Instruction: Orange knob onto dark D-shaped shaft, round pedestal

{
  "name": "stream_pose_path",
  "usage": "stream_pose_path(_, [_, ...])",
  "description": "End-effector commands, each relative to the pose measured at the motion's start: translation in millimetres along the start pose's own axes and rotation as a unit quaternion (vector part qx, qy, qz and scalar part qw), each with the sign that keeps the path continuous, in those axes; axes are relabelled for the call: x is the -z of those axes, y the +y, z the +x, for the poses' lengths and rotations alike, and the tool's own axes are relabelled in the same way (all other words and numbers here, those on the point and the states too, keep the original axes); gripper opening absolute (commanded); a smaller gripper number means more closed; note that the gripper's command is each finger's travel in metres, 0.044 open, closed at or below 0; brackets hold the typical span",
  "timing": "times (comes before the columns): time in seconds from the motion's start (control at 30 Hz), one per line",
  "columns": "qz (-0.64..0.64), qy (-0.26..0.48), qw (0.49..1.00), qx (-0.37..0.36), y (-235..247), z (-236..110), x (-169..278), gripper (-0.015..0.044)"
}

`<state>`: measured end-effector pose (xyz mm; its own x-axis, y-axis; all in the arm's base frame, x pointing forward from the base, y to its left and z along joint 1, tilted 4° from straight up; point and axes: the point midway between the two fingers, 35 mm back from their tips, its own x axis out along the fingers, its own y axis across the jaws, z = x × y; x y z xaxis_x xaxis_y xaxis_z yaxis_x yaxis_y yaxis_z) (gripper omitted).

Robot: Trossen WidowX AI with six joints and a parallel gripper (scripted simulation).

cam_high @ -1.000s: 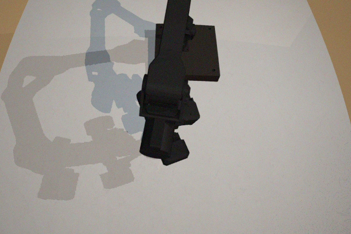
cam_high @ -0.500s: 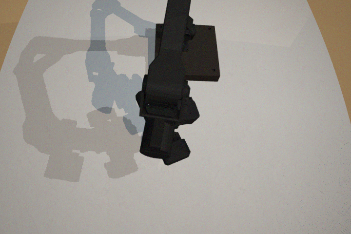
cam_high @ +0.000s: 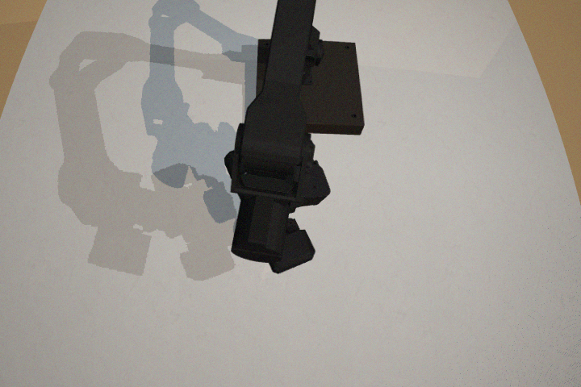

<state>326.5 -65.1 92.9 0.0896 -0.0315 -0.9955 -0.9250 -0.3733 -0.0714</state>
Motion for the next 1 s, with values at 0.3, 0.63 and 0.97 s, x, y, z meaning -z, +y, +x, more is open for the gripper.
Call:
stream_pose_path(0.3, [-0.065, 0.000, 0.998, 0.002, -1.7, -5.3, 0.5, 0.0000])
stream_pose_path(0.63, [-0.107, 0.000, 0.994, 0.002, -0.9, -1.6, -0.1, 0.0000])
stream_pose_path(0.97, [-0.107, 0.000, 0.994, 0.002, -0.5, -0.4, -0.1, 0.0000])
